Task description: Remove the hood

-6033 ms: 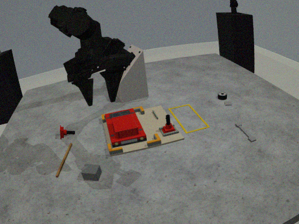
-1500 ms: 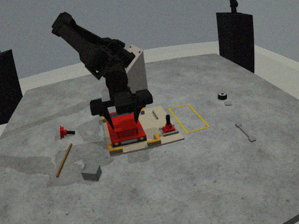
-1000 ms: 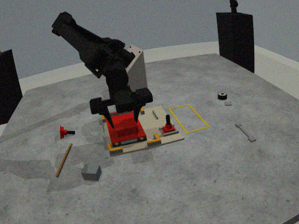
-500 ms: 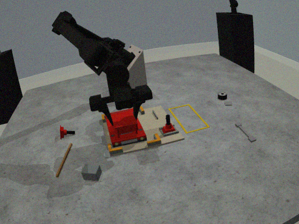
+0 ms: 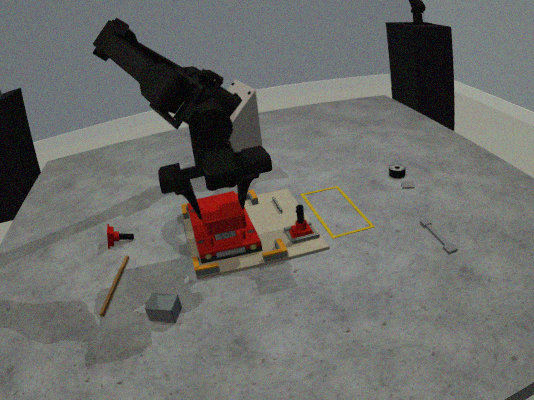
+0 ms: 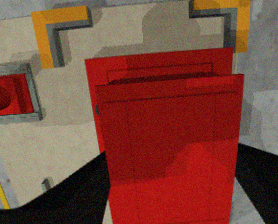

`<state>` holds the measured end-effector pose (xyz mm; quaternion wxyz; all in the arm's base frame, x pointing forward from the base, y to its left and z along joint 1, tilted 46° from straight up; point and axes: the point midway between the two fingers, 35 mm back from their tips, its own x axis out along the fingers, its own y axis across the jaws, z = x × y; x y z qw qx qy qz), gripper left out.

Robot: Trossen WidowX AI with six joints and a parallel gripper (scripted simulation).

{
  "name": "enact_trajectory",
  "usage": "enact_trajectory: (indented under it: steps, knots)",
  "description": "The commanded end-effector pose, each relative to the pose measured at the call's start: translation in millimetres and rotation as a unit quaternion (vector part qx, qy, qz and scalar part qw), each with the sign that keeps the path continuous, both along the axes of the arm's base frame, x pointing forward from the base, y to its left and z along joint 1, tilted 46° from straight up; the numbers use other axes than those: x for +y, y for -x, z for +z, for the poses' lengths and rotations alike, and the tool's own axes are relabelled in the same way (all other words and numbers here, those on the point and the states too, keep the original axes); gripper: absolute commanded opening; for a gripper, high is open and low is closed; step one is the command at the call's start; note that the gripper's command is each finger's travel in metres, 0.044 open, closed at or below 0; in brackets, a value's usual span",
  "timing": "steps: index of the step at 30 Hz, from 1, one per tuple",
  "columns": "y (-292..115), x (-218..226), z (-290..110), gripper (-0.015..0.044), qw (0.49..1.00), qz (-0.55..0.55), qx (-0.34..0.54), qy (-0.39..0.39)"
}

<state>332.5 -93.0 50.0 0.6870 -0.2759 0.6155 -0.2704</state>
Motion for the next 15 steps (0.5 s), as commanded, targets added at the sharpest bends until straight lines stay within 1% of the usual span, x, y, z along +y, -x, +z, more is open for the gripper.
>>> enact_trajectory:
  steps: [1,12,14,15]
  knots:
    - [-1.2,2.0,4.0,0.0000,1.000,-0.001,-0.004,0.001]
    - [3.1,34.1,34.9,0.0000,1.000,-0.001,-0.004,0.000]
    - [3.3,34.7,35.5,0.0000,1.000,-0.001,-0.004,0.000]
    - [3.2,31.3,27.6,0.0000,1.000,0.002,0.001,-0.002]
